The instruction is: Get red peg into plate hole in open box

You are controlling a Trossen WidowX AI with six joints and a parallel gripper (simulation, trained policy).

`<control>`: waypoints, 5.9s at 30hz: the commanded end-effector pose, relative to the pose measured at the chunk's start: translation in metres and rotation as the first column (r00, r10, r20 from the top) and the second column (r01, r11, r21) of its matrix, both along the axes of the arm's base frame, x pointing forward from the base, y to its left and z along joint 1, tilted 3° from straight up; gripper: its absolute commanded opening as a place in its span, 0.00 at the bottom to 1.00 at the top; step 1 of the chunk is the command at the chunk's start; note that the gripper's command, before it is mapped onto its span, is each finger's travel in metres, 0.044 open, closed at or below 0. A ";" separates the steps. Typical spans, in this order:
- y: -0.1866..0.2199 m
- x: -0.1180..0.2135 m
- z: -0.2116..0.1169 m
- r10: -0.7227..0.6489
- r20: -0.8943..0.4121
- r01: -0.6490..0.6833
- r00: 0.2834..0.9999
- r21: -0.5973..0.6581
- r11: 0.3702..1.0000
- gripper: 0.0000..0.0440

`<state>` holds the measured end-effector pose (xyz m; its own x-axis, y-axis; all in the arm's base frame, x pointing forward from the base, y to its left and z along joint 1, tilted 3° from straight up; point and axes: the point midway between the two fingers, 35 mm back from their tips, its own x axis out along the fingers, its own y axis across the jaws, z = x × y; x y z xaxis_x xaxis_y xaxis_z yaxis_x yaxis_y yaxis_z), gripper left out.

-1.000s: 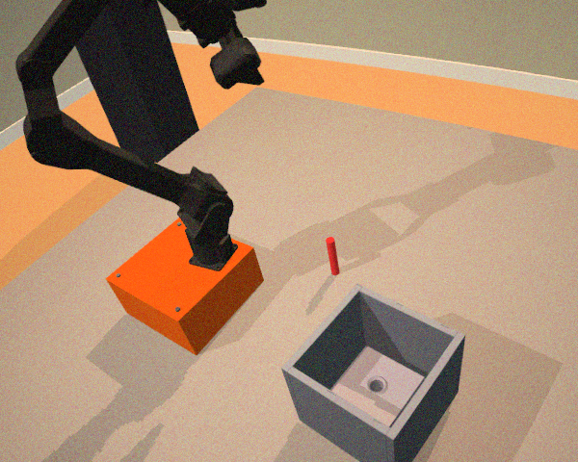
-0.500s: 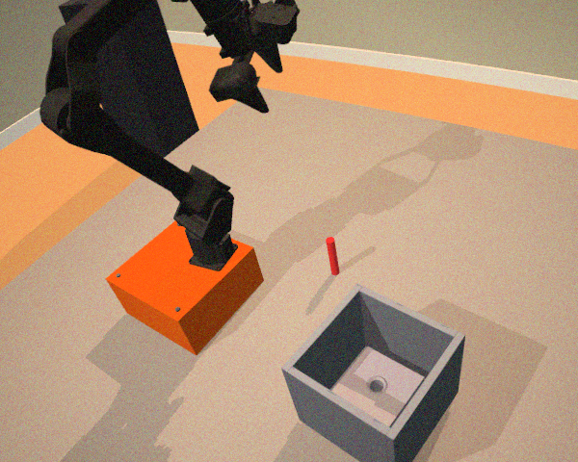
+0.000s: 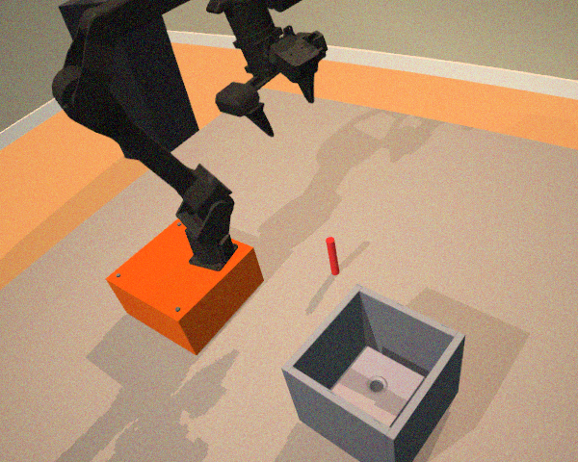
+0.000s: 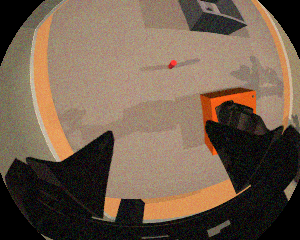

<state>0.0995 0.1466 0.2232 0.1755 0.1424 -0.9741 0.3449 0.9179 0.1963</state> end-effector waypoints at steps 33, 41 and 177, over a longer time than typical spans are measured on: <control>-0.020 0.054 -0.109 -0.675 -0.162 0.635 0.720 -0.238 0.735 1.00; -0.027 0.060 -0.137 -0.715 -0.157 0.664 0.681 -0.278 0.694 1.00; -0.231 0.201 -0.106 -0.881 -0.010 0.879 0.474 -0.062 0.473 0.00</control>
<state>0.2992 -0.0800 0.1230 0.1601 -0.1117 -0.9808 0.9804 0.1332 0.1449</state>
